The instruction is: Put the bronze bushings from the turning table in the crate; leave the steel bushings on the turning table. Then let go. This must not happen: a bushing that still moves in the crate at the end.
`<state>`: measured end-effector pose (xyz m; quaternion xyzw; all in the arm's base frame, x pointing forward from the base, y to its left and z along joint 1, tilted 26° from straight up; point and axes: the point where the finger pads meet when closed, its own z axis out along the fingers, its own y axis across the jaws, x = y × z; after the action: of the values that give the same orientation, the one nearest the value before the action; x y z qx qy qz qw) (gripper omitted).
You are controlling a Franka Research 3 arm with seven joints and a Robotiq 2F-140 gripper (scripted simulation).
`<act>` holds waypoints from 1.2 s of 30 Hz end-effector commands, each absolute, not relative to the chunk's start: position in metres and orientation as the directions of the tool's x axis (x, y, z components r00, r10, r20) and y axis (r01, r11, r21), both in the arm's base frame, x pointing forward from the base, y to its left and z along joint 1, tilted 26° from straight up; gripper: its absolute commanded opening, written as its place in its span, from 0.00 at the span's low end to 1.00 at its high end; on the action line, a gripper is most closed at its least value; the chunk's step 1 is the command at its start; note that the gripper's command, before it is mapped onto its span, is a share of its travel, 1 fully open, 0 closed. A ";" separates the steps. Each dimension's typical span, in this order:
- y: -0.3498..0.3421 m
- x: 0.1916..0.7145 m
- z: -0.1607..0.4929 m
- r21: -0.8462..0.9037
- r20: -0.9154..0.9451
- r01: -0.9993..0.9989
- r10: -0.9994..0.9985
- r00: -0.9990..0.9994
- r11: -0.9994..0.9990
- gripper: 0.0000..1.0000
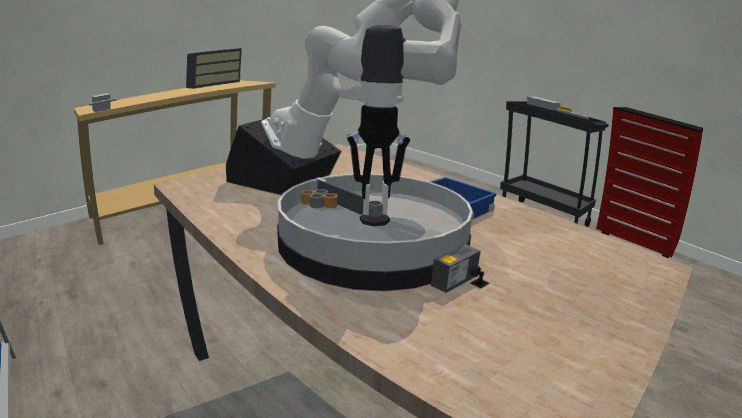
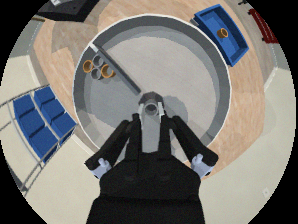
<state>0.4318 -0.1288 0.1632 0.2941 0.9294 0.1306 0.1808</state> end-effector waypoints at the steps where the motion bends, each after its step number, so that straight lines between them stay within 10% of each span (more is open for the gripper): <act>1: -0.130 0.433 0.164 0.349 -0.263 0.497 0.592 -0.762 0.795 0.00; 36: -0.129 0.435 0.160 0.349 -0.263 0.497 0.592 -0.762 0.795 0.00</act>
<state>0.4335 -0.1271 0.1599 0.2936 0.9295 0.1314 0.1802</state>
